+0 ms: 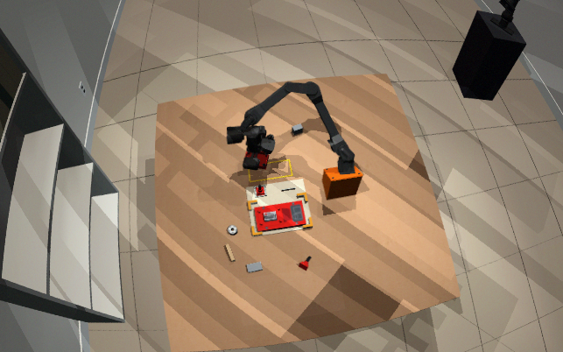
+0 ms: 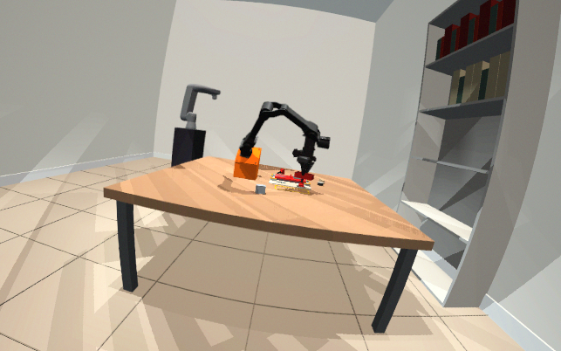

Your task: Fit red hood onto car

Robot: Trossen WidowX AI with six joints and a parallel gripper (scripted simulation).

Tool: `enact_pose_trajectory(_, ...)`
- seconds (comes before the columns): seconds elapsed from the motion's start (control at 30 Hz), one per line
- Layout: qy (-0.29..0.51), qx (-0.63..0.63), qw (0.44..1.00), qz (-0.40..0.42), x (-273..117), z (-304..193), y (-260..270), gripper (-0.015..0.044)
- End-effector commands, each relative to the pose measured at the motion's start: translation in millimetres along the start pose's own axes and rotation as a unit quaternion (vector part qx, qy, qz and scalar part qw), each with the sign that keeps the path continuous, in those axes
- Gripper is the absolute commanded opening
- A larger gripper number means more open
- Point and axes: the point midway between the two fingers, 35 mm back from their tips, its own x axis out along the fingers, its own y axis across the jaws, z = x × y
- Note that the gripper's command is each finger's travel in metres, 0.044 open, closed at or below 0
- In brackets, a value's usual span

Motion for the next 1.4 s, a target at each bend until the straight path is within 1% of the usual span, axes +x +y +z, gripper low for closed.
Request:
enact_pose_trajectory(0.0,-0.001,0.064,0.998,-0.001,2.3,0.3,-0.7,0.0000)
enact_pose_trajectory(0.33,-0.002,0.216,0.976,-0.001,6.2,0.0,-0.9,0.0000)
enact_pose_trajectory(0.67,-0.002,0.364,0.931,-0.001,10.0,-0.3,-1.0,0.0000)
enact_pose_trajectory(1.0,-0.002,0.503,0.864,-0.001,13.8,-0.6,-1.2,0.0000)
enact_pose_trajectory(1.37,-0.002,0.642,0.767,0.000,18.1,-0.8,-1.3,0.0000)
